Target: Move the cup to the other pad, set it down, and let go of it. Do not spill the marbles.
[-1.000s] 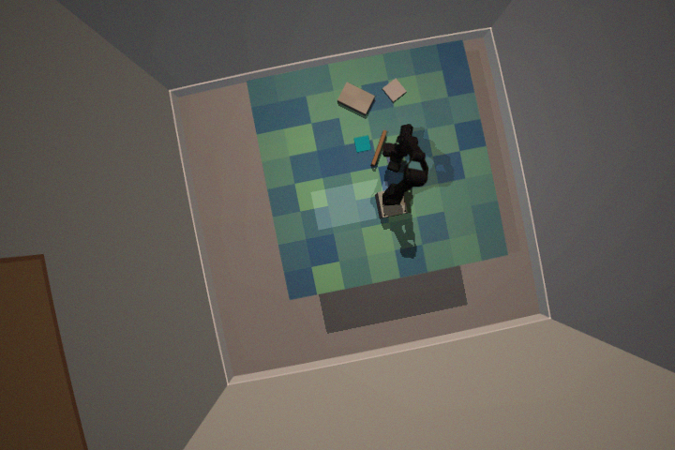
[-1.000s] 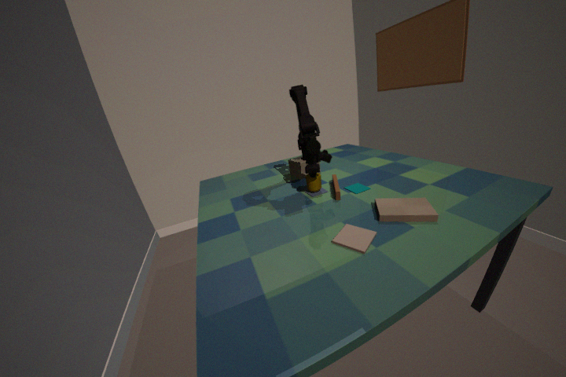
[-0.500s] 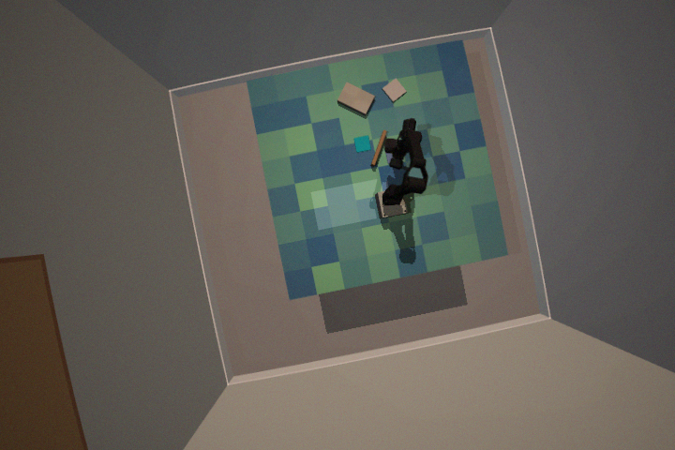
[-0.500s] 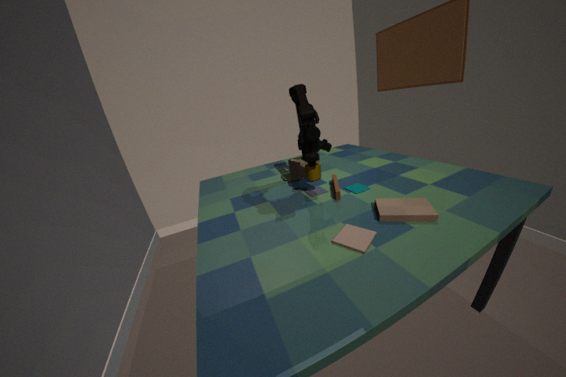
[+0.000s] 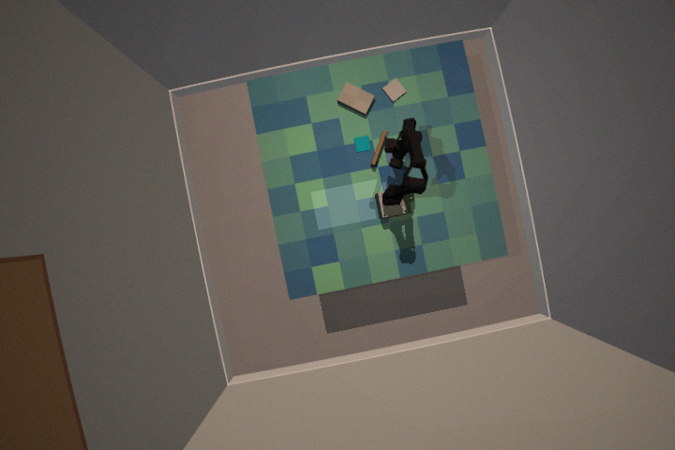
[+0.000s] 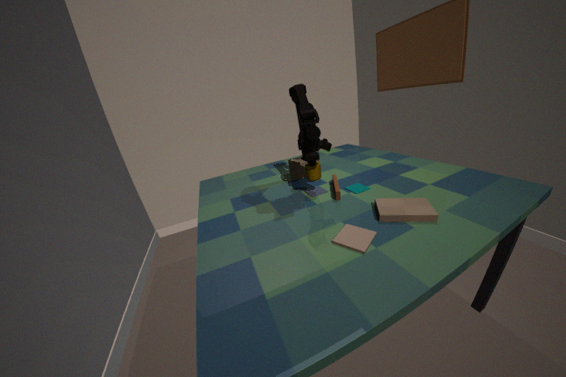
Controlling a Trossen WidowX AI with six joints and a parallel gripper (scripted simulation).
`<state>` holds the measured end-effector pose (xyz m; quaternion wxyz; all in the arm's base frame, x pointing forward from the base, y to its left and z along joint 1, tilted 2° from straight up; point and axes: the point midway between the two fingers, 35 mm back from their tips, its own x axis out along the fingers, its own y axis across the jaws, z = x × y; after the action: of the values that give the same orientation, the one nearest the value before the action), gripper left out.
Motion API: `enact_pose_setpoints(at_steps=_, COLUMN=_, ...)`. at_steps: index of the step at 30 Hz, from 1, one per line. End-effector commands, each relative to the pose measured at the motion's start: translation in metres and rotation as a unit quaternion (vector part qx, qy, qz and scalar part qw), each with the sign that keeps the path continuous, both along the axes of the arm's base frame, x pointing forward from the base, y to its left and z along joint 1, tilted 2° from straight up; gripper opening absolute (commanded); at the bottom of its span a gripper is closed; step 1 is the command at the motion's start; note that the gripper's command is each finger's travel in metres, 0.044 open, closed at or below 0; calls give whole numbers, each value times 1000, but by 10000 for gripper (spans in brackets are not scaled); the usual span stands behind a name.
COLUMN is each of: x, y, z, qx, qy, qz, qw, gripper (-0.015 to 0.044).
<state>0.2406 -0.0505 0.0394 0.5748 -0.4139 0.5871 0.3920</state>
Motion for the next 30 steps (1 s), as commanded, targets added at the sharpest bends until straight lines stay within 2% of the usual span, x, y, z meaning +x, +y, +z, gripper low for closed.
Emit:
enact_pose_setpoints(at_steps=1, x=0, y=0, z=0, qx=0, qy=0, qz=0, qw=1000, gripper=0)
enact_pose_setpoints(at_steps=30, x=18, y=44, z=0, qx=0, qy=1, qz=-1, qw=1000, gripper=0)
